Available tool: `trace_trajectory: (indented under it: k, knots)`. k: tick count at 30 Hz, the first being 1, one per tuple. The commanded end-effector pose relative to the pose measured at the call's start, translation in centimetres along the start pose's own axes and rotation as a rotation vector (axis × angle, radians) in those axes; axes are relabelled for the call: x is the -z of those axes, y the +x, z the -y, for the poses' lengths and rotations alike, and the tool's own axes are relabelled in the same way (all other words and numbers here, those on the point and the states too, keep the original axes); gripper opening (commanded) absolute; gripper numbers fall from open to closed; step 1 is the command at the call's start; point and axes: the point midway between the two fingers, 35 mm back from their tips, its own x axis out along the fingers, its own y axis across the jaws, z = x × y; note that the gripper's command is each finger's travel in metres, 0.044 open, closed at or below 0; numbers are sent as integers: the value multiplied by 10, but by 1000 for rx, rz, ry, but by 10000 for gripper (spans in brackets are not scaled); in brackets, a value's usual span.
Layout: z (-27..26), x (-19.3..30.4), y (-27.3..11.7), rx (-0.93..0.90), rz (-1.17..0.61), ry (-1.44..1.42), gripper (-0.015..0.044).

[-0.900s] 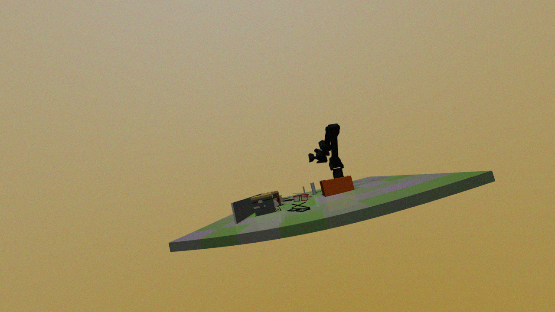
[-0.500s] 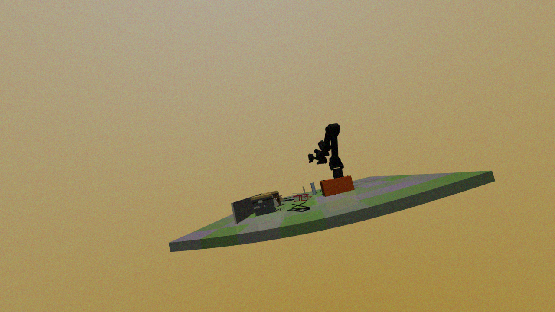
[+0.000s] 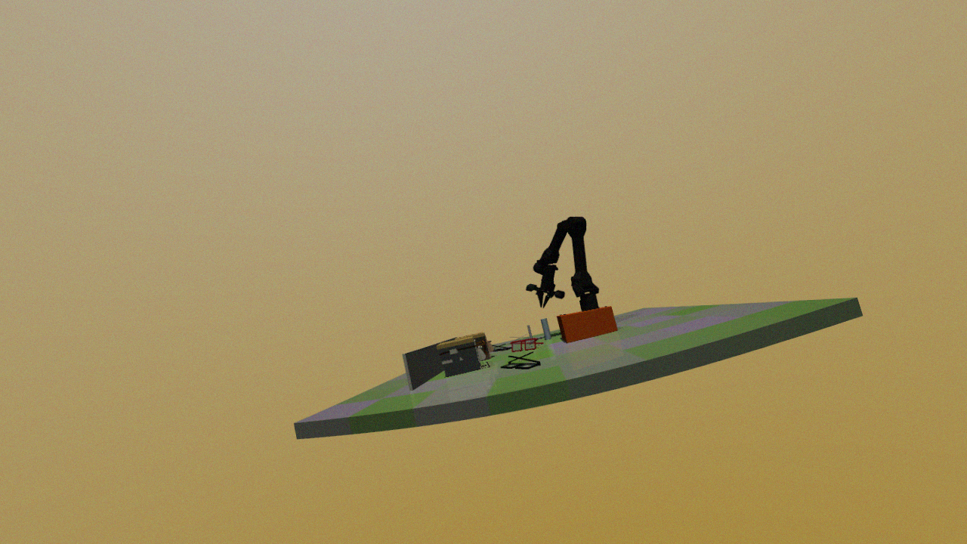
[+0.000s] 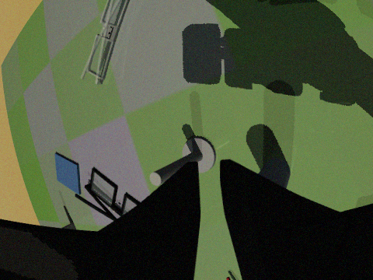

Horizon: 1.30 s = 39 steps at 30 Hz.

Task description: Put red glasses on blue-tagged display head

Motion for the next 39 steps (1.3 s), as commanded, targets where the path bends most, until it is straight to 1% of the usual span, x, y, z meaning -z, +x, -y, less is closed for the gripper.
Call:
trace_trajectory:
  k: [1, 17, 39]
  knots:
    - [21, 56, -10, 503, -80, 325, 0]
    - [22, 57, -8, 503, -80, 325, 0]
    - [37, 61, 24, 503, -80, 325, 0]
